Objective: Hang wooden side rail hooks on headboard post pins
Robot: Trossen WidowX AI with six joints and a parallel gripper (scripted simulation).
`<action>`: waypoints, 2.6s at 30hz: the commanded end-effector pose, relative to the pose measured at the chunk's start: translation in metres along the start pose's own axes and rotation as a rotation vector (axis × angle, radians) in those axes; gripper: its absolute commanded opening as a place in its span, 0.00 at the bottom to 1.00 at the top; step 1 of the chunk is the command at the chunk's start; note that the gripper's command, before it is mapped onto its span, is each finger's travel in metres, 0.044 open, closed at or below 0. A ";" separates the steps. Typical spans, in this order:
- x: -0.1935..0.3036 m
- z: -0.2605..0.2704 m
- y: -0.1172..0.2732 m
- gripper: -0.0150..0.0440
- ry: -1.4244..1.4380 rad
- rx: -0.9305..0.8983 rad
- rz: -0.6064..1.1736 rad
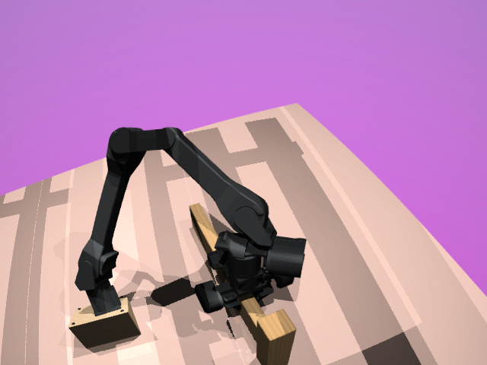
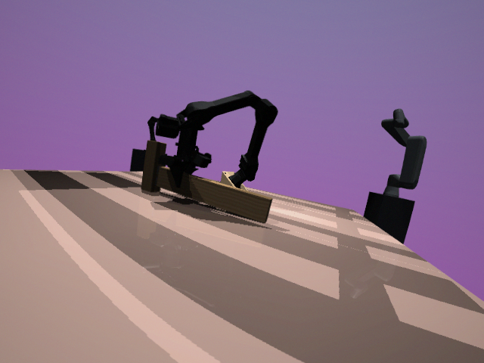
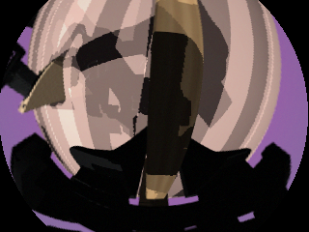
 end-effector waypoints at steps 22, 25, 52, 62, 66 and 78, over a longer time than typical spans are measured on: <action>0.006 -0.002 0.003 0.25 0.002 0.011 0.008; 0.006 -0.002 0.004 0.25 0.002 0.011 0.008; 0.009 -0.001 0.004 0.25 0.002 0.011 0.008; 0.010 -0.002 0.004 0.25 0.002 0.011 0.008; 0.010 -0.002 0.004 0.25 0.002 0.011 0.008; 0.011 -0.002 0.005 0.25 0.002 0.011 0.008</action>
Point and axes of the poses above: the point midway between the two fingers, 35 mm back from their tips, its own y axis back along the fingers, its own z axis across the jaws, x = y × z, the point moved 1 cm from there along y, back along the fingers
